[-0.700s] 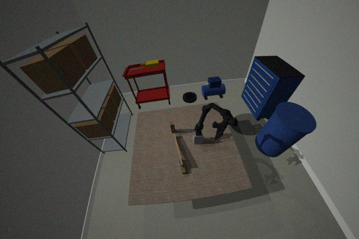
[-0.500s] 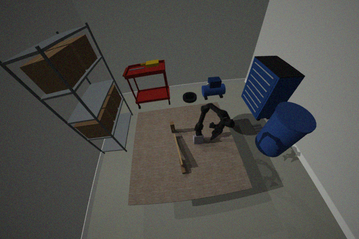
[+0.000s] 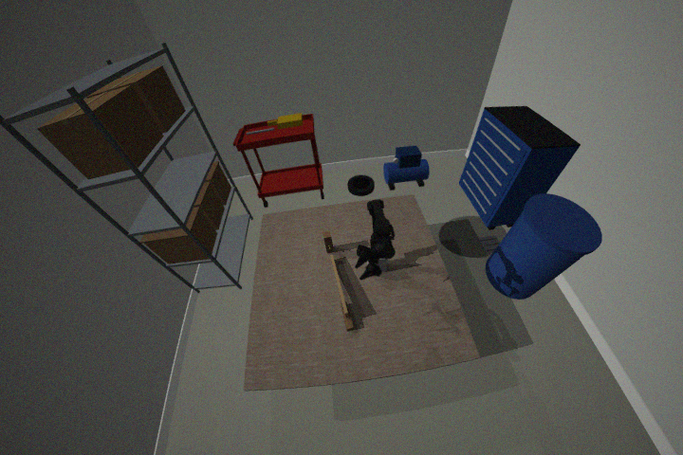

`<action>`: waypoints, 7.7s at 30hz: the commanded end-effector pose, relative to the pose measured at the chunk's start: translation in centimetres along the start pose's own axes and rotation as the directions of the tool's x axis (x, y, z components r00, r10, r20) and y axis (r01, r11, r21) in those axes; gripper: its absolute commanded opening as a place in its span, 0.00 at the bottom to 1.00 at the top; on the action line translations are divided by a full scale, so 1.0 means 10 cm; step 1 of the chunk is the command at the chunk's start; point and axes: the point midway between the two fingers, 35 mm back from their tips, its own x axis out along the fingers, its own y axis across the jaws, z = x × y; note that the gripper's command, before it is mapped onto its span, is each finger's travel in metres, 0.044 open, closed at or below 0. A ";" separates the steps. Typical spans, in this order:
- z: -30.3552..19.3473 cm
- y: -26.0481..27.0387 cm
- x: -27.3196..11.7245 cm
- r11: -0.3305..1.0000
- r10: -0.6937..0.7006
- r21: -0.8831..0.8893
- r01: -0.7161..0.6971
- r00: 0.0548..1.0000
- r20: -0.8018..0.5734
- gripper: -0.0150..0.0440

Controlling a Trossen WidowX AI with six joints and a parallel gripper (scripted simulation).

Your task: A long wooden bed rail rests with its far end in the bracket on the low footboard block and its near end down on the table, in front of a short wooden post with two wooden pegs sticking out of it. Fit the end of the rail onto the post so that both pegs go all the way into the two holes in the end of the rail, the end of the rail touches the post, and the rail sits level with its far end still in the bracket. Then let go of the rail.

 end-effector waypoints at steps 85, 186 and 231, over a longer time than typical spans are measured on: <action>-0.93 -3.85 2.39 0.007 -0.445 -0.667 -0.745 0.595 -0.669 1.00; -0.76 -3.73 2.25 0.007 -0.445 -0.667 -0.745 0.595 -0.669 0.25; -0.75 -3.72 2.23 0.007 -0.444 -0.667 -0.745 0.595 -0.669 0.25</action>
